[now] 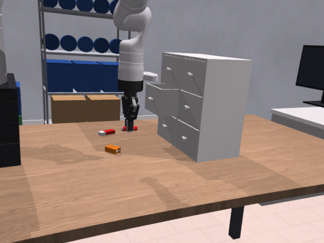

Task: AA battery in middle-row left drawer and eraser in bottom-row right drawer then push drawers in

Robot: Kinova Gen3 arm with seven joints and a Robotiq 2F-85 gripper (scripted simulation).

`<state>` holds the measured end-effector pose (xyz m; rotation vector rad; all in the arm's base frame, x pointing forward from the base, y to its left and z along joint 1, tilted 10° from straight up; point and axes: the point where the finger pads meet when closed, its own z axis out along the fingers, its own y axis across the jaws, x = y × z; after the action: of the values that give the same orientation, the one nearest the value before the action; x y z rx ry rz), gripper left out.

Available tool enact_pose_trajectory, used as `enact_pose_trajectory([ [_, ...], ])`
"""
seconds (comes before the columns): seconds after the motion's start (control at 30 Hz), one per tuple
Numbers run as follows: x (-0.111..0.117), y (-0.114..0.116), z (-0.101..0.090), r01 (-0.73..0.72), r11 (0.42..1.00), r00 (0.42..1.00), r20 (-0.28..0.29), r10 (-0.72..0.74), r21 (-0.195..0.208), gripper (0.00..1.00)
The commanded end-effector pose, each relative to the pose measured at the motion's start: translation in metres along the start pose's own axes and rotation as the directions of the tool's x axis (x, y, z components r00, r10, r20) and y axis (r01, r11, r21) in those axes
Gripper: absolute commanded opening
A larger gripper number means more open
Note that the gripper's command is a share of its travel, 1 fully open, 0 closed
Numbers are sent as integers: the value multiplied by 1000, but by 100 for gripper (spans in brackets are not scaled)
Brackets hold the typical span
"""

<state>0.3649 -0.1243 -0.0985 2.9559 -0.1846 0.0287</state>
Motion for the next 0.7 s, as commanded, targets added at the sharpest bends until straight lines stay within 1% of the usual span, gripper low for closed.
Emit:
enact_pose_trajectory([
  [0.0,1,-11,1,21,1000,1000,2,-21,4,9],
  [0.03,6,-26,1,31,1000,1000,1,-31,4,9],
  [0.07,6,-26,1,31,1000,1000,1,-31,4,9],
  [0.1,10,-41,1,40,999,999,2,-40,4,9],
  [0.17,10,-41,1,40,999,999,2,-40,4,9],
  [0.2,13,-56,1,49,999,999,2,-49,4,9],
  [0.23,13,-56,1,49,999,999,2,-49,4,9],
  [0.27,15,-71,1,59,998,998,2,-59,4,9],
  [0.33,15,-71,1,59,998,998,2,-59,4,9],
  [0.37,17,-85,1,67,998,998,3,-67,3,9],
  [0.4,17,-85,1,67,998,998,3,-67,3,9],
  [0.43,18,-97,1,75,997,997,3,-75,3,9],
  [0.47,18,-97,1,75,997,997,3,-75,3,9],
  [0.5,18,-109,1,81,997,997,4,-81,2,9],
  [0.57,18,-109,1,81,997,997,4,-81,2,9],
  [0.63,18,-125,1,92,996,996,5,-92,0,9],
  [0.67,18,-125,1,92,996,996,5,-92,0,9],
])
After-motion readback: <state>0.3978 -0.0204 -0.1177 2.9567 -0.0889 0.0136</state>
